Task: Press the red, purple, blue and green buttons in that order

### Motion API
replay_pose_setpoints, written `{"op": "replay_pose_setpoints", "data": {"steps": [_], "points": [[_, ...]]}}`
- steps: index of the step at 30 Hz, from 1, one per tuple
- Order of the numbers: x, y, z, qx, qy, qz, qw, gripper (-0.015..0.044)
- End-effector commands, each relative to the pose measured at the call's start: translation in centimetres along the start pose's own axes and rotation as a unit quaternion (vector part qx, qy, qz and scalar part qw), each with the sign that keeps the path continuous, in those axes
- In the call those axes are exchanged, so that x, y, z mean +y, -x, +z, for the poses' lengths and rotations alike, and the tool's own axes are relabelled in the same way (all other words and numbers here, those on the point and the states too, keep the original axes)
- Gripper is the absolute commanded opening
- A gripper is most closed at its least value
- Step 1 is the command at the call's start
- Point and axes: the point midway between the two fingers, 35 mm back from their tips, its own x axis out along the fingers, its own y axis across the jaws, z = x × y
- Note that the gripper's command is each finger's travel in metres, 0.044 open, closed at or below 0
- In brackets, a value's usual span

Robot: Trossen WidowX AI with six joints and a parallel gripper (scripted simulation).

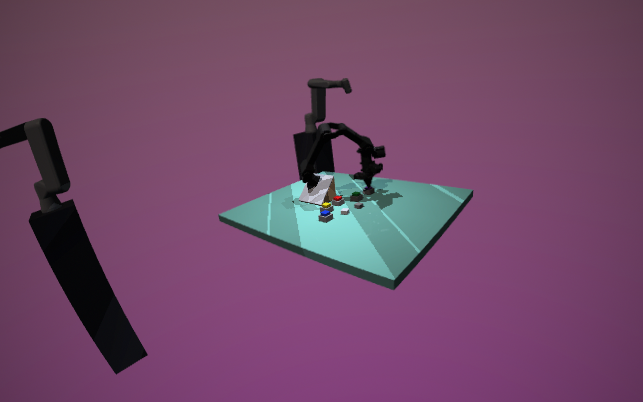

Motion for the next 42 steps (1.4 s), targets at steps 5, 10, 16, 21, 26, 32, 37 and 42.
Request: {"op": "replay_pose_setpoints", "data": {"steps": [5,10,16,21,26,32,37,42], "points": [[-0.1,-0.4,-0.3,0.002,0.006,-0.007,1.000,0.0020],[-0.1,-0.4,-0.3,0.002,0.006,-0.007,1.000,0.0020],[-0.1,-0.4,-0.3,0.002,0.006,-0.007,1.000,0.0020],[-0.1,-0.4,-0.3,0.002,0.006,-0.007,1.000,0.0020],[0.0,3.0,-0.3,0.003,0.006,-0.006,1.000,0.0020],[0.1,4.0,-0.2,0.002,0.008,-0.004,1.000,0.0020],[0.1,9.2,-0.3,0.003,0.007,-0.005,1.000,0.0020],[-0.9,9.5,0.5,0.004,0.008,0.000,1.000,0.0020]]}}
